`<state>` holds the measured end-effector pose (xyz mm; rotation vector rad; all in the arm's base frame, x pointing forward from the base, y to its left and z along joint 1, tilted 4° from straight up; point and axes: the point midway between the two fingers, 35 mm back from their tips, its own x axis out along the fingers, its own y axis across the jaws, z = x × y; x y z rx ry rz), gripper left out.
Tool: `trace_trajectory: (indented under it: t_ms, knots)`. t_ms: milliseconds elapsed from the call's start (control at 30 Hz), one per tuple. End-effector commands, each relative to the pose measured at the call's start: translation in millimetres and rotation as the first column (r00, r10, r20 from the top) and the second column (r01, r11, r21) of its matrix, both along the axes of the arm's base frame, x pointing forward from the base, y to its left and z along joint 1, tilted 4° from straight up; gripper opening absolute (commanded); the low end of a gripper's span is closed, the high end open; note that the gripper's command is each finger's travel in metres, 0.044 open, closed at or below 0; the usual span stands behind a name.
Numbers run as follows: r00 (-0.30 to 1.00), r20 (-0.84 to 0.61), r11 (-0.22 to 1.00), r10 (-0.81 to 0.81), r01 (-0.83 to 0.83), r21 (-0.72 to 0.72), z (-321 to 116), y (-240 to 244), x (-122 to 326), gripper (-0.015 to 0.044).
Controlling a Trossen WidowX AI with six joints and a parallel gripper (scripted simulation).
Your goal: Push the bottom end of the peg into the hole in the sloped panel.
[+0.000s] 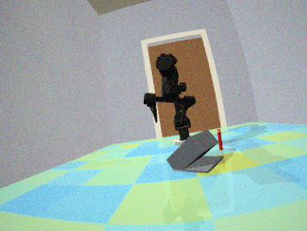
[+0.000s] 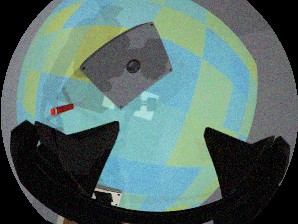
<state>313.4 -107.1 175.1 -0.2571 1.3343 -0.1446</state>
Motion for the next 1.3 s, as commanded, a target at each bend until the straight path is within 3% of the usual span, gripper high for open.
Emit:
trace_trajectory:
  t_ms: [0, 1267]
  knots:
    - [1.0, -0.001, 0.999, -0.013, 0.013, 0.036, -4.9, 17.4, 5.4, 0.044]
    - [0.971, -0.153, 0.952, -0.182, 0.213, 0.22, -45.7, 180.4, -3.1, 0.044]
